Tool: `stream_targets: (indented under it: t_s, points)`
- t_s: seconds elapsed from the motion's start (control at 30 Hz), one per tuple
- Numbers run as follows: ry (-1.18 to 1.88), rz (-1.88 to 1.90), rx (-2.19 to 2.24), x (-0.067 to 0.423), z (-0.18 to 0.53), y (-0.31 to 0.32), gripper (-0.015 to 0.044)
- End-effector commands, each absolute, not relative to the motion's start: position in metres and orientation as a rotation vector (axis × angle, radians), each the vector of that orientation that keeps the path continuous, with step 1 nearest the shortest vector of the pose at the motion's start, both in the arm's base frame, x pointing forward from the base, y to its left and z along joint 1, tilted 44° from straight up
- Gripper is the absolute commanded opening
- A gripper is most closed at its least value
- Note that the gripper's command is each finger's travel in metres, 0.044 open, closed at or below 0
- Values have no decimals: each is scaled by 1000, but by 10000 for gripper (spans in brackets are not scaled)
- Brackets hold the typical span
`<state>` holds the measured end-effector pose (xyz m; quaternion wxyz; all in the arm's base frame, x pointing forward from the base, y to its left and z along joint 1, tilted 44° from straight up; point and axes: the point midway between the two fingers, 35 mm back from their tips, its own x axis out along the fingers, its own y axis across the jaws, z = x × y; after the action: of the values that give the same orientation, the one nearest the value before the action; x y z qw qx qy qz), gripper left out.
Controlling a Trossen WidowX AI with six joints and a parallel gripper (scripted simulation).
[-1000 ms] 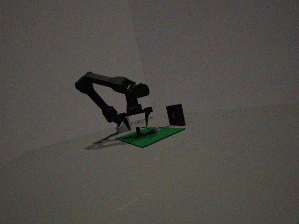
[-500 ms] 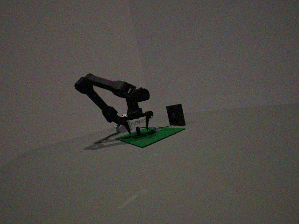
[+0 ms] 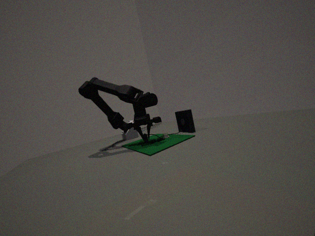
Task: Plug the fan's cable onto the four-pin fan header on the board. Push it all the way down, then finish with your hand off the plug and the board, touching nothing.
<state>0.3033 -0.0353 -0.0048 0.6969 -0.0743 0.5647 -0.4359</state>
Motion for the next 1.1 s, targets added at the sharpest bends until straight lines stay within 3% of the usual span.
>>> stream_targets:
  t_s: [0.0,0.47,1.07]
  points:
    - [1259,-973,-165,303,-5,-35,20]
    - [1277,-957,-189,306,29,1,0]
    - [1539,-537,-661,328,9,24,0]
